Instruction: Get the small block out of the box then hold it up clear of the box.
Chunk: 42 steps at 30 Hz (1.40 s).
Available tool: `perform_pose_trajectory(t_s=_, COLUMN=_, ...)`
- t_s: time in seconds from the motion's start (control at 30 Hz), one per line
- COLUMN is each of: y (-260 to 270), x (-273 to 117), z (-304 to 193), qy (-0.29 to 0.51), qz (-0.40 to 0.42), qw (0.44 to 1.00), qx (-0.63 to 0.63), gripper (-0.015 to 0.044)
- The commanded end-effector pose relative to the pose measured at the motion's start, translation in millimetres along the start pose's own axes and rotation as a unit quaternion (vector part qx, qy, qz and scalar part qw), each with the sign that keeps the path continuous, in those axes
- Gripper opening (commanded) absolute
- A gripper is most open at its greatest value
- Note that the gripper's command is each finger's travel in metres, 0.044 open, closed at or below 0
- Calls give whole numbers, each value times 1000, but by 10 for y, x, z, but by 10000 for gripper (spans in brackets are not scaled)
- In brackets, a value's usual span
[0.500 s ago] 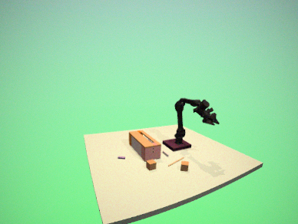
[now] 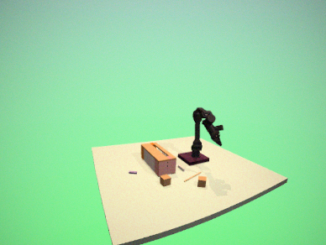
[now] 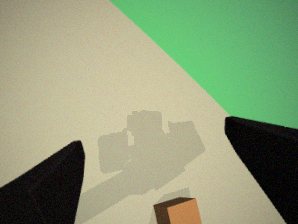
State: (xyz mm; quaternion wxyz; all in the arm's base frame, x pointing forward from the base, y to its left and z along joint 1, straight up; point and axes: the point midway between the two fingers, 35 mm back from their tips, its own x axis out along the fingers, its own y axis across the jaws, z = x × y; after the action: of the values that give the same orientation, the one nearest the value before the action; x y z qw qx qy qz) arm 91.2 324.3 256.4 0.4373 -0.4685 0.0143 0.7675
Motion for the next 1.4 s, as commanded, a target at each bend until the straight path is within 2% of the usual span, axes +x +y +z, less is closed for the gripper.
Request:
perform_pose_trajectory(t_s=0.0, y=-144, x=-109, z=-636, qy=88, qz=-19, qw=994, qx=56, gripper=400)
perform_pose_trajectory(t_s=0.3, y=-28, x=-687, z=-2003, qy=287, qz=-22, qw=937, qx=197, gripper=400)
perform_pose_trajectory(t_s=0.5, y=385, x=-1232, z=-2744, qy=399, qz=11, qw=869, qx=292, gripper=400)
perform_pose_trajectory(t_s=0.67, y=890, x=-1717, z=-3173, qy=470, qz=59, qw=800, qx=368, gripper=400)
perform_pose_trajectory(t_s=0.8, y=1264, x=-2021, z=-3347, qy=503, qz=98, qw=752, qx=414, gripper=400)
perform_pose_trajectory(t_s=1.37, y=1326, x=-1954, z=-3455, qy=505, qz=100, qw=750, qx=416, gripper=400)
